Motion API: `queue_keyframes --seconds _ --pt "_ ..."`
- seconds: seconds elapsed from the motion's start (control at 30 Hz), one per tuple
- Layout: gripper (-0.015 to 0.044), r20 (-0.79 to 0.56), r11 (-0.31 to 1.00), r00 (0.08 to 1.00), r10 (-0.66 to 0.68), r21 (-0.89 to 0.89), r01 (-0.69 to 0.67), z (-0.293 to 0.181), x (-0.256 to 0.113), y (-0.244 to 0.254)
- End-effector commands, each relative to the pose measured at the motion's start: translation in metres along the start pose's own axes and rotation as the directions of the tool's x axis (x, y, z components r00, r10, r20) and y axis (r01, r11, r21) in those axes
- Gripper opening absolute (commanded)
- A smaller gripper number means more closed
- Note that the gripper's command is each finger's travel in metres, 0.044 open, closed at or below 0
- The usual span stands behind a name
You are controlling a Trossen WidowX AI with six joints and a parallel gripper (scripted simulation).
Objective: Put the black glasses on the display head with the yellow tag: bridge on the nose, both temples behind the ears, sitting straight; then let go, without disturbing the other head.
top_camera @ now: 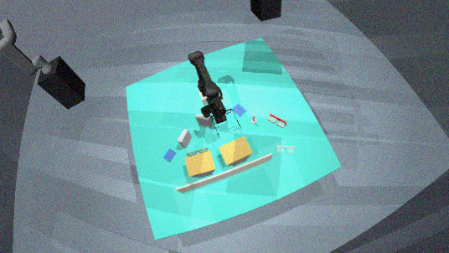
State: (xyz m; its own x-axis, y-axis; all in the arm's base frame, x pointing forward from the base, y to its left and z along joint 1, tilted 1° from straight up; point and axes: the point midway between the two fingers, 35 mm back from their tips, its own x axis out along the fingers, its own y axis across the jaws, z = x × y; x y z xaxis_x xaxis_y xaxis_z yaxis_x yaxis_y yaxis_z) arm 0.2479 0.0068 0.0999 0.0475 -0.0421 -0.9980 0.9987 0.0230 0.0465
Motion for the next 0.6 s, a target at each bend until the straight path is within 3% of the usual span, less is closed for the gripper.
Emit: queue_keyframes --seconds 0.0,0.57 --pt "0.0 -0.033 1.0 0.999 -0.009 -0.016 0.009 0.01 0.005 -0.004" --pt "0.0 -0.052 0.996 0.995 0.084 -0.019 -0.085 0.018 0.021 -0.006"
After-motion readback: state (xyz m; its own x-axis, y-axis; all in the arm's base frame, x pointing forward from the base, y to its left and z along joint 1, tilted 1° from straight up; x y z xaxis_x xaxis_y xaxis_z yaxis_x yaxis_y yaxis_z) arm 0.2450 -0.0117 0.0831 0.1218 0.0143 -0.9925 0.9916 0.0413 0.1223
